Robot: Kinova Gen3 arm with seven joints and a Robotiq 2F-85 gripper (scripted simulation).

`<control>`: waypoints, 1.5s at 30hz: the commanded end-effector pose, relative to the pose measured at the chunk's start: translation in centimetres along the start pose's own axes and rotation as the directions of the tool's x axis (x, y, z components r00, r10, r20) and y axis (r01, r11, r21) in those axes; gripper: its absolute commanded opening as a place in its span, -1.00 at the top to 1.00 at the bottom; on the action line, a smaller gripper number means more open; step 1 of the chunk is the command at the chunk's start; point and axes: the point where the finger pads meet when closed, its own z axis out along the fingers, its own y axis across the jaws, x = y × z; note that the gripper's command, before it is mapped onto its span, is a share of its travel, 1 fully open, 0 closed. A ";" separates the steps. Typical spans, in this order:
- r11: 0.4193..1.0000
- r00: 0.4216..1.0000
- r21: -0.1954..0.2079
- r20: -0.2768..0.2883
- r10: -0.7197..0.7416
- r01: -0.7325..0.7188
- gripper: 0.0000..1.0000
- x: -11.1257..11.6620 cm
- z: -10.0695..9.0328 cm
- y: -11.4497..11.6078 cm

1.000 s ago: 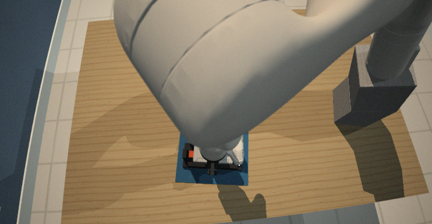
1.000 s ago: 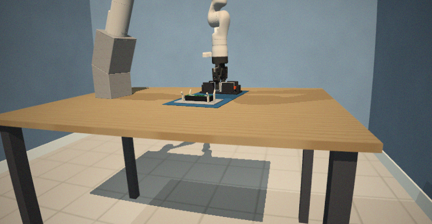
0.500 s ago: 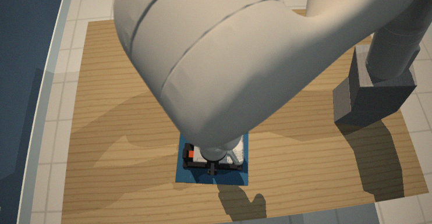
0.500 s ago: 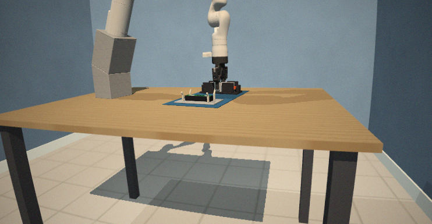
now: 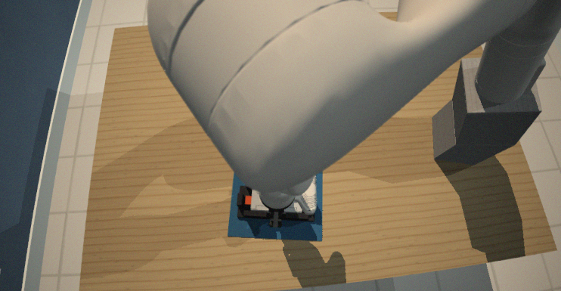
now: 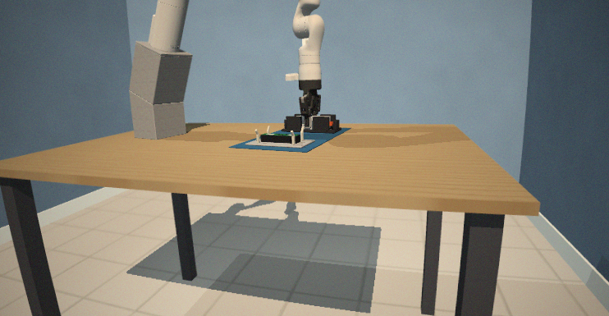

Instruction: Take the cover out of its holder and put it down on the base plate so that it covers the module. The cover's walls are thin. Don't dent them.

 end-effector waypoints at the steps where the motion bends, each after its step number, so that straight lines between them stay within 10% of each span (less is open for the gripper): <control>1: 1.000 1.000 -0.001 0.001 0.000 0.000 1.00 -0.1 -0.1 0.0; 45: 1.000 1.000 -0.001 0.001 0.000 0.000 1.00 -0.1 -1.6 0.1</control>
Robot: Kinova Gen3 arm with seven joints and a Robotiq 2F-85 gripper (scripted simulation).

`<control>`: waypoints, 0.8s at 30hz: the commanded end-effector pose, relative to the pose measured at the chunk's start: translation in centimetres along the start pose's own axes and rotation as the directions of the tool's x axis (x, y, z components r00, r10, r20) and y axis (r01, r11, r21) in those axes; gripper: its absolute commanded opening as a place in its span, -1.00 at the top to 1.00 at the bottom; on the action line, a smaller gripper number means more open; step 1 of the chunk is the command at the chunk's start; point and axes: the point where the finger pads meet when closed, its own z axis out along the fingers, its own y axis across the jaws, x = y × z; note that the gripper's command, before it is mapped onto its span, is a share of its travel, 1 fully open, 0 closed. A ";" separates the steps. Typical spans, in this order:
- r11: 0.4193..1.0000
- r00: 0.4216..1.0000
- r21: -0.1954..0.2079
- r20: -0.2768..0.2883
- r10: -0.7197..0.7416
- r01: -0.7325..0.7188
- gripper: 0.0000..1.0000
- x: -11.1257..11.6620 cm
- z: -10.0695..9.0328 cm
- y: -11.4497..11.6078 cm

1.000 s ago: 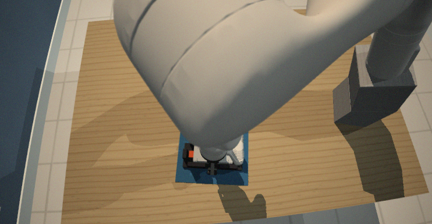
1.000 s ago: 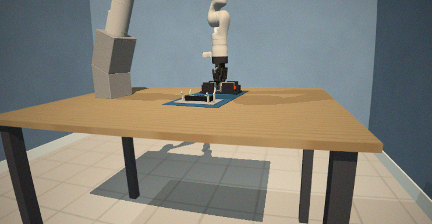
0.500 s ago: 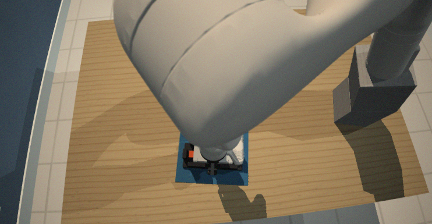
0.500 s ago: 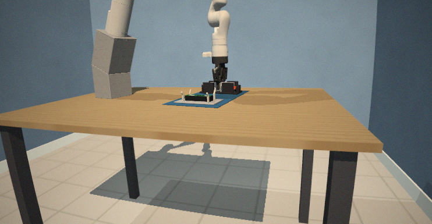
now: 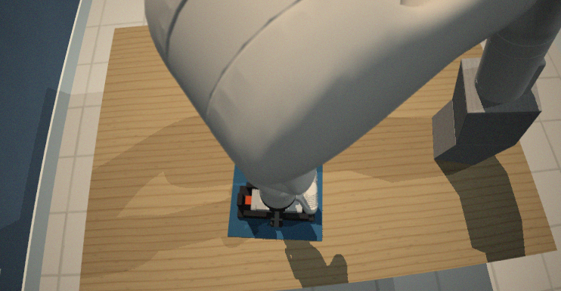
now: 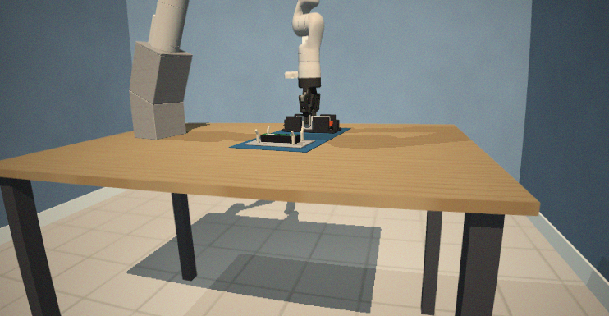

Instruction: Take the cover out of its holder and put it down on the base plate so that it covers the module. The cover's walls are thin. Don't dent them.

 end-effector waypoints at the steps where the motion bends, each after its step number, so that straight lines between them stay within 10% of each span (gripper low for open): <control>1: 1.000 1.000 -0.003 0.004 0.003 -0.003 1.00 -0.2 -1.2 0.1; 24: 1.000 1.000 -0.001 0.000 0.000 0.000 1.00 0.1 -5.2 0.0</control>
